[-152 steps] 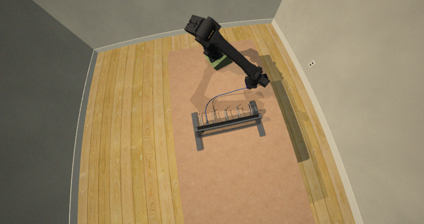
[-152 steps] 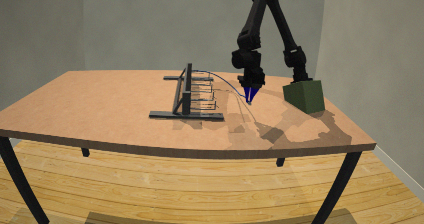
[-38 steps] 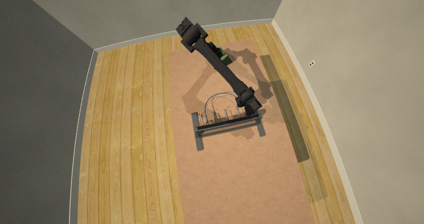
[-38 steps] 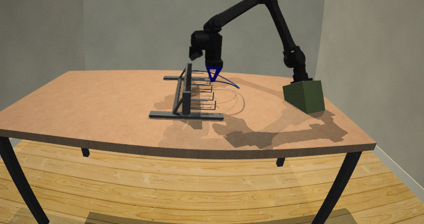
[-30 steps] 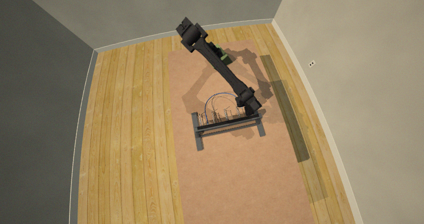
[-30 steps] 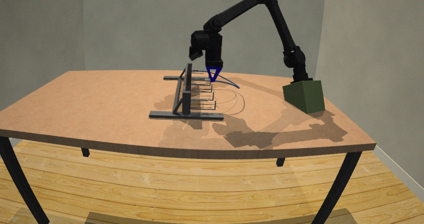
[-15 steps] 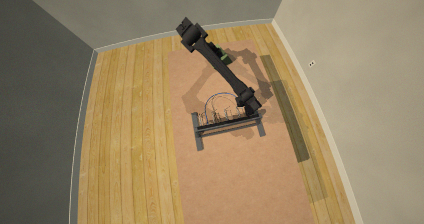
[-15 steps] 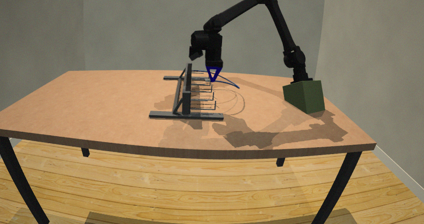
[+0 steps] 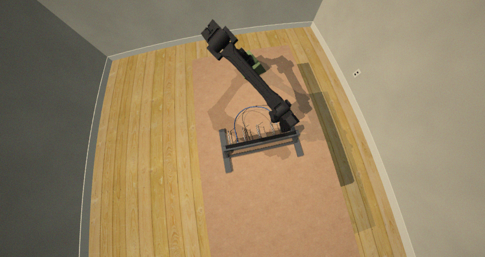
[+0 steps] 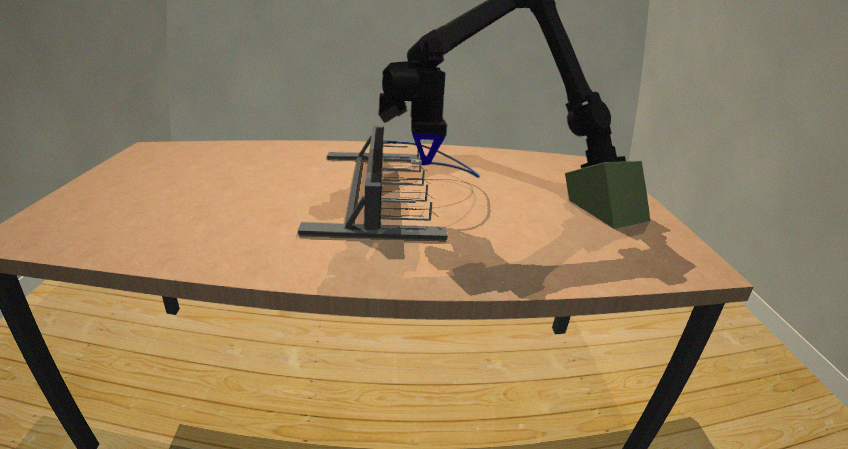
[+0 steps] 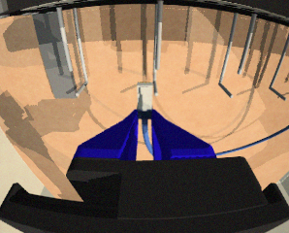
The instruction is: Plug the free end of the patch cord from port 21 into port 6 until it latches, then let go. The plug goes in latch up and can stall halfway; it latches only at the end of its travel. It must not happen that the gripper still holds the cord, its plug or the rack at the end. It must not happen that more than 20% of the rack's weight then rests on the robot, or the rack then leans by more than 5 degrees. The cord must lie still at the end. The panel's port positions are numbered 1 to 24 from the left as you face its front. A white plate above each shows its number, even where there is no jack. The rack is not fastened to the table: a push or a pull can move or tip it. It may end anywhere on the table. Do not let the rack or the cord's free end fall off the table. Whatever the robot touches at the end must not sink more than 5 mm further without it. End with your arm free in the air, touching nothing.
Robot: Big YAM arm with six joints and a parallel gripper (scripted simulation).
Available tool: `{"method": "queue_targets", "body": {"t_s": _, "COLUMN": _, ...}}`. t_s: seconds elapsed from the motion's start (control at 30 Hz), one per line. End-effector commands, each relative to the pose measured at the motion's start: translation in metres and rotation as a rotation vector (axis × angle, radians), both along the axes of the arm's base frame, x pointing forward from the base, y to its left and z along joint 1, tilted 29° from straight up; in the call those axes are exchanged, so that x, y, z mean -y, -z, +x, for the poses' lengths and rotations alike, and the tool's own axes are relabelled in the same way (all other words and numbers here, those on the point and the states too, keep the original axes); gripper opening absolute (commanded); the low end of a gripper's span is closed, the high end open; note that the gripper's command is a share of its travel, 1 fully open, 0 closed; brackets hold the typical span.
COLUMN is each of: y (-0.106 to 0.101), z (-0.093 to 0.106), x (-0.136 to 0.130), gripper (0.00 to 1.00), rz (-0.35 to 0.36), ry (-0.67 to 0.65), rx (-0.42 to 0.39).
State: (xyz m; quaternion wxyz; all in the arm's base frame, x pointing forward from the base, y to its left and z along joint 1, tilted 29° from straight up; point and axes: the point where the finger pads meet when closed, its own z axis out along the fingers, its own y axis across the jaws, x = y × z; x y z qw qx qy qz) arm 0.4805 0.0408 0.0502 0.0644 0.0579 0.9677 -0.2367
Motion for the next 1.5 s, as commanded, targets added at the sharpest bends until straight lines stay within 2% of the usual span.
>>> {"method": "queue_targets", "body": {"t_s": 0.0, "y": -0.021, "z": 0.015, "x": 0.002, "gripper": 0.0, "rz": 0.01, "ry": 0.024, "rx": 0.054}}
{"method": "queue_targets", "body": {"t_s": 0.47, "y": -0.022, "z": 0.02, "x": -0.003, "gripper": 0.0, "rz": 0.011, "ry": 0.016, "rx": 0.061}}
{"method": "queue_targets", "body": {"t_s": 1.07, "y": -0.004, "z": 0.033, "x": 0.008, "gripper": 0.0, "rz": 0.006, "ry": 0.014, "rx": 0.043}}
{"method": "queue_targets", "body": {"t_s": 1.47, "y": 0.004, "z": 0.053, "x": 0.015, "gripper": 0.0, "rz": 0.007, "ry": 0.01, "rx": 0.051}}
